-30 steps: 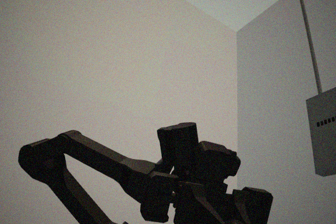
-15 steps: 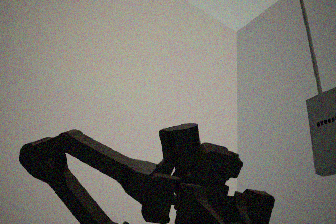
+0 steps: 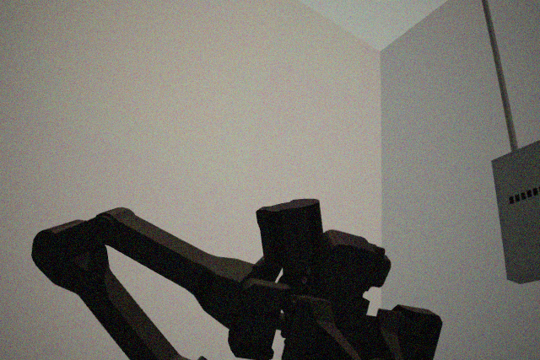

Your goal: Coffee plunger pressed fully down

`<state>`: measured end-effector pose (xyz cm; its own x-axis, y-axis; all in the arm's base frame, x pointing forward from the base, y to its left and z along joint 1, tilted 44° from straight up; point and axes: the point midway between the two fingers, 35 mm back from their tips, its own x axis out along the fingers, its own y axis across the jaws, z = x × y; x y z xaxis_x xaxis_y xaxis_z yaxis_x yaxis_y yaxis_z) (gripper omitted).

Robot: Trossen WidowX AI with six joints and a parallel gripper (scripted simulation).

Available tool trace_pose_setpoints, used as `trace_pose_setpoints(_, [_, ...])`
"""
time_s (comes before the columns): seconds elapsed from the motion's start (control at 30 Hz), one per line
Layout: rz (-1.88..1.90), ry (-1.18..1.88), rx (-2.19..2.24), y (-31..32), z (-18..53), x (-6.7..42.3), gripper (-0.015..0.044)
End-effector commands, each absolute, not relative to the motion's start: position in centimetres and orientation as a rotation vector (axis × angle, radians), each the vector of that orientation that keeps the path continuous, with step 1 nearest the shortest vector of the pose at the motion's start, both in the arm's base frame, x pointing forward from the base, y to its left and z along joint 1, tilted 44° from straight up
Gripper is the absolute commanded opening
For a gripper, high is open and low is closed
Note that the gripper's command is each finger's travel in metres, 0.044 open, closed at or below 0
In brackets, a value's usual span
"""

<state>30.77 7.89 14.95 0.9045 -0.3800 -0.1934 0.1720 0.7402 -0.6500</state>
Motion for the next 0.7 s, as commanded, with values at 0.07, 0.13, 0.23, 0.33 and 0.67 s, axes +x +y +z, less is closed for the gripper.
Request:
trace_pose_setpoints(0.07, [-0.308,0.327,-0.674,7.88,14.93,30.77,0.0126])
trace_pose_setpoints(0.13, [-0.308,0.327,-0.674,7.88,14.93,30.77,0.0126])
trace_pose_setpoints(0.23, [-0.308,0.327,-0.674,7.88,14.93,30.77,0.0204])
trace_pose_setpoints(0.33, [-0.308,0.327,-0.674,7.88,14.93,30.77,0.0283])
trace_pose_setpoints(0.67, [-0.308,0.329,-0.673,8.02,15.02,30.75,0.0440])
